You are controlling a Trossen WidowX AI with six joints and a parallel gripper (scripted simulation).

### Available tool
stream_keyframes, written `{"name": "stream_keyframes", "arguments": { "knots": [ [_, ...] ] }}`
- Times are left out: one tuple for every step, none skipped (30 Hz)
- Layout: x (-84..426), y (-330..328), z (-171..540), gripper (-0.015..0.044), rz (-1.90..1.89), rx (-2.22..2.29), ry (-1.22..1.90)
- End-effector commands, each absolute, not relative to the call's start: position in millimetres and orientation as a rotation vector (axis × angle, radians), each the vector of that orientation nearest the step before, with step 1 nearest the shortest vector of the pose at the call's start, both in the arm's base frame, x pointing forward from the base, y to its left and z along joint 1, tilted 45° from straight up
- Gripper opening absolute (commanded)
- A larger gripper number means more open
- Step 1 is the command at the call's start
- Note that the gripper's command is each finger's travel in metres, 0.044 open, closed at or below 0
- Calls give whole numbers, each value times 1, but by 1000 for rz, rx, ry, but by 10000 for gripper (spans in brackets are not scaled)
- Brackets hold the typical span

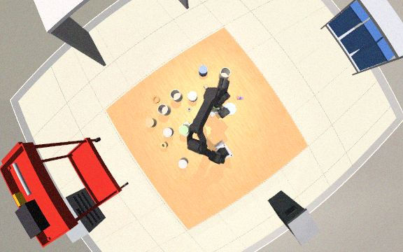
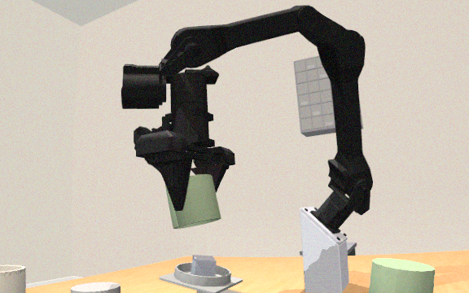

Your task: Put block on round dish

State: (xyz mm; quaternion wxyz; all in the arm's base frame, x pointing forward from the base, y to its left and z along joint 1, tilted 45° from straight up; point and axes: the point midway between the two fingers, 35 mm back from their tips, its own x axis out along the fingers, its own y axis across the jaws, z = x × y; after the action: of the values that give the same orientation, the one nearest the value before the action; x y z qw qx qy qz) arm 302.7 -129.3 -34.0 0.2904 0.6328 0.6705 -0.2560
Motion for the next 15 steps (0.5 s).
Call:
{"name": "stream_keyframes", "arguments": {
  "knots": [
    [303,-129,-34,0,-684,1689,1787],
    [303,-129,-34,0,-684,1689,1787],
    [303,-129,-34,0,-684,1689,1787],
    [303,-129,-34,0,-684,1689,1787],
    [303,-129,-34,0,-684,1689,1787],
    [303,-129,-34,0,-684,1689,1787],
    [303,-129,-34,0,-684,1689,1787],
    [303,-129,-34,0,-684,1689,1787],
    [303,-129,-34,0,-684,1689,1787],
    [303,-129,-34,0,-684,1689,1787],
    [303,-129,-34,0,-684,1689,1787],
    [303,-129,-34,0,-684,1689,1787],
    [303,-129,-34,0,-684,1689,1787],
    [302,-131,-36,0,-684,1689,1786],
    [298,-135,-42,0,-686,1688,1784]
  ]
}}
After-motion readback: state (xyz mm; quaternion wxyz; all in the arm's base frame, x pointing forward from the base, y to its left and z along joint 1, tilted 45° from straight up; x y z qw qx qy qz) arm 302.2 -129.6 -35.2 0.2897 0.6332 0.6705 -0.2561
